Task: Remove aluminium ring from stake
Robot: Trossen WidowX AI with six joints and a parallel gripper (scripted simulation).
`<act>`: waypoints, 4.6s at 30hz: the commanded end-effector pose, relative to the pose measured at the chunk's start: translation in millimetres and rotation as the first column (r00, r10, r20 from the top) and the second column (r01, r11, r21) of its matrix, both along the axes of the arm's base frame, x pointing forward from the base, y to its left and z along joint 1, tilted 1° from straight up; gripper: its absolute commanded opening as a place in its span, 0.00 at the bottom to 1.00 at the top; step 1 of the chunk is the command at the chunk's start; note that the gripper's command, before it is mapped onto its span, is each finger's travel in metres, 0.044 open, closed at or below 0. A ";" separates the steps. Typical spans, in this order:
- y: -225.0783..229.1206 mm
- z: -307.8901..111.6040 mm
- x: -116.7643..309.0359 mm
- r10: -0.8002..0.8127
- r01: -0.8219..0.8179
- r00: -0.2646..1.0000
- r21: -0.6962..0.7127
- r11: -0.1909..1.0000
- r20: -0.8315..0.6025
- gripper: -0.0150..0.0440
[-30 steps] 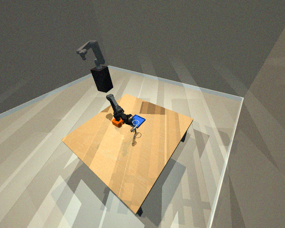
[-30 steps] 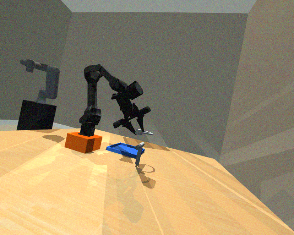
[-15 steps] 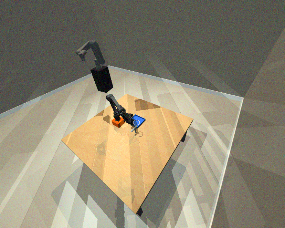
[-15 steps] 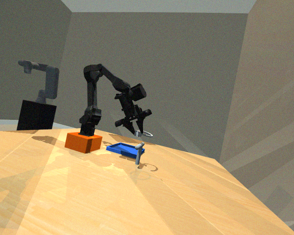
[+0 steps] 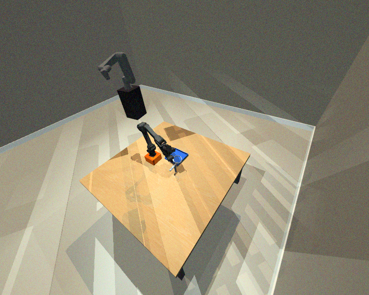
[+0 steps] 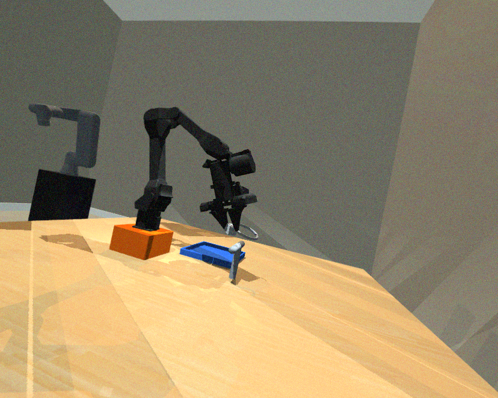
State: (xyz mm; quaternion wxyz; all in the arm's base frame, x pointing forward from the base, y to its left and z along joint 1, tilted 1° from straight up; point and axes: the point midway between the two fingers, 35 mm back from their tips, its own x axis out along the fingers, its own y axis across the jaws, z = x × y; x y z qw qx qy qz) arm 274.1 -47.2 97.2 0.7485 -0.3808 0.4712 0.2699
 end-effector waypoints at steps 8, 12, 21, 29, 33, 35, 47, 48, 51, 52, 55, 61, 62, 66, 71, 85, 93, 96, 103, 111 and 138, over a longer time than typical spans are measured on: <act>11.2 -5.9 -3.1 -0.201 0.202 0.973 -0.006 0.979 -0.117 0.25; 15.0 -7.2 -4.7 -0.269 0.269 0.952 -0.022 0.963 -0.146 0.25; 23.2 -8.6 -8.5 -0.418 0.411 0.889 -0.075 0.908 -0.188 0.25; 29.9 -8.2 -11.6 -0.541 0.524 0.819 -0.134 0.841 -0.190 0.25; 33.2 -7.4 -12.9 -0.598 0.575 0.782 -0.163 0.801 -0.179 0.25; 34.8 -6.9 -13.5 -0.625 0.600 0.762 -0.178 0.780 -0.170 0.25; 44.4 -1.4 -16.2 -0.762 0.728 0.643 -0.244 0.640 -0.079 0.25; 45.2 -0.8 -16.3 -0.771 0.738 0.633 -0.248 0.628 -0.069 0.25; 47.7 1.2 -16.6 -0.797 0.765 0.603 -0.256 0.591 -0.036 0.25; 48.6 1.9 -16.7 -0.805 0.774 0.593 -0.258 0.578 -0.024 0.25; 51.2 4.1 -16.8 -0.826 0.799 0.563 -0.261 0.541 0.012 0.25; 56.8 9.2 -16.6 -0.859 0.846 0.504 -0.255 0.469 0.090 0.25; 57.8 10.1 -16.5 -0.863 0.853 0.494 -0.252 0.458 0.104 0.25; 61.9 13.9 -16.0 -0.877 0.880 0.454 -0.236 0.413 0.159 0.25; 67.4 19.2 -15.0 -0.885 0.909 0.405 -0.204 0.363 0.228 0.25; 181.4 -43.0 -53.4 -0.891 0.908 0.410 -0.179 0.378 0.197 0.25; 222.1 -74.6 -97.3 -0.889 0.915 0.392 -0.196 0.352 0.236 0.25; 222.2 -75.6 -97.3 -0.889 0.915 0.392 -0.196 0.352 0.236 0.25; 222.5 -104.6 -96.8 -0.889 0.915 0.392 -0.196 0.352 0.236 0.25; 222.6 -98.7 -96.0 -0.888 0.914 0.396 -0.196 0.356 0.234 0.48; 221.1 0.6 -98.0 -0.888 0.914 0.396 -0.197 0.355 0.234 1.00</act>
